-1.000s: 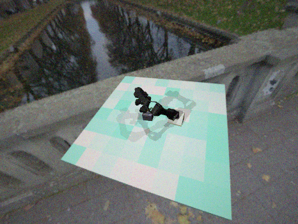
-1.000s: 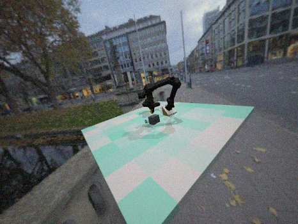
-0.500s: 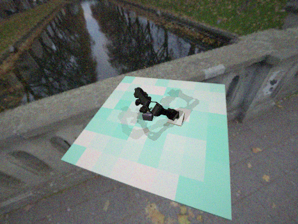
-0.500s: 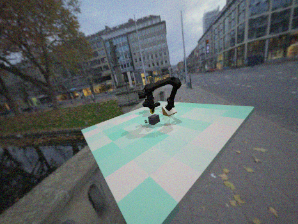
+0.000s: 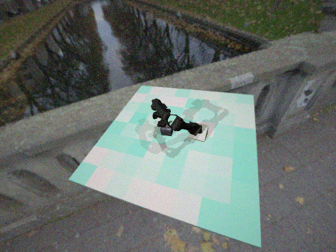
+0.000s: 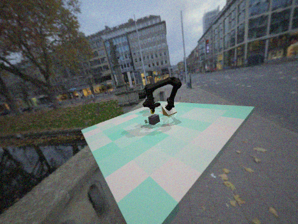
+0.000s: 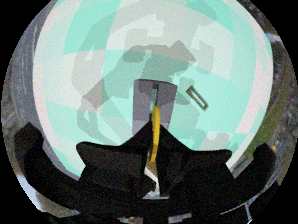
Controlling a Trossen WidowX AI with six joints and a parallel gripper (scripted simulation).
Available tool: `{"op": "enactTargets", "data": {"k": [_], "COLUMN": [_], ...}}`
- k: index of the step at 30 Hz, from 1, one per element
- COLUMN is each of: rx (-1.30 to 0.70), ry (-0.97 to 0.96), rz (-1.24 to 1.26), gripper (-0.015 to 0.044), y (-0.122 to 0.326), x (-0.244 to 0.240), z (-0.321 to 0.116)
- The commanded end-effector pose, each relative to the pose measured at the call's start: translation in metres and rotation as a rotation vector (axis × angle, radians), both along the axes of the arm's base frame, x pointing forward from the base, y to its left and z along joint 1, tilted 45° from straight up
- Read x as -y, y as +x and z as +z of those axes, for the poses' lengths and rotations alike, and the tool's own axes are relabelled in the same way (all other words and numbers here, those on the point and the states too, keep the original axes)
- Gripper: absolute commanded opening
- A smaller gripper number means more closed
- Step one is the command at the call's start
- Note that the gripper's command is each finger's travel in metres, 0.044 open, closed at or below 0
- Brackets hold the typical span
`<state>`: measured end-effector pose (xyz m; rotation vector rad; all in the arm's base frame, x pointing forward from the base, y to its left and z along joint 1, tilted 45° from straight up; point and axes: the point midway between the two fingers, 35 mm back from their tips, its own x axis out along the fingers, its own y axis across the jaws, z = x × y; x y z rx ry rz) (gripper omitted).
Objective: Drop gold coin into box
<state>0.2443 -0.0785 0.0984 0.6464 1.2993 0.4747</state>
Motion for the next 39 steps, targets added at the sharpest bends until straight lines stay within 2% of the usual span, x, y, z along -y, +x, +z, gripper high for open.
{"op": "enactTargets", "data": {"k": [1, 39], "rx": [0.002, -0.002], "ry": [-0.001, 0.001], "rz": [0.000, -0.004], "gripper": [0.0000, 0.0000], "y": [0.001, 0.003], "x": [-0.001, -0.012], "z": [-0.001, -0.012]}}
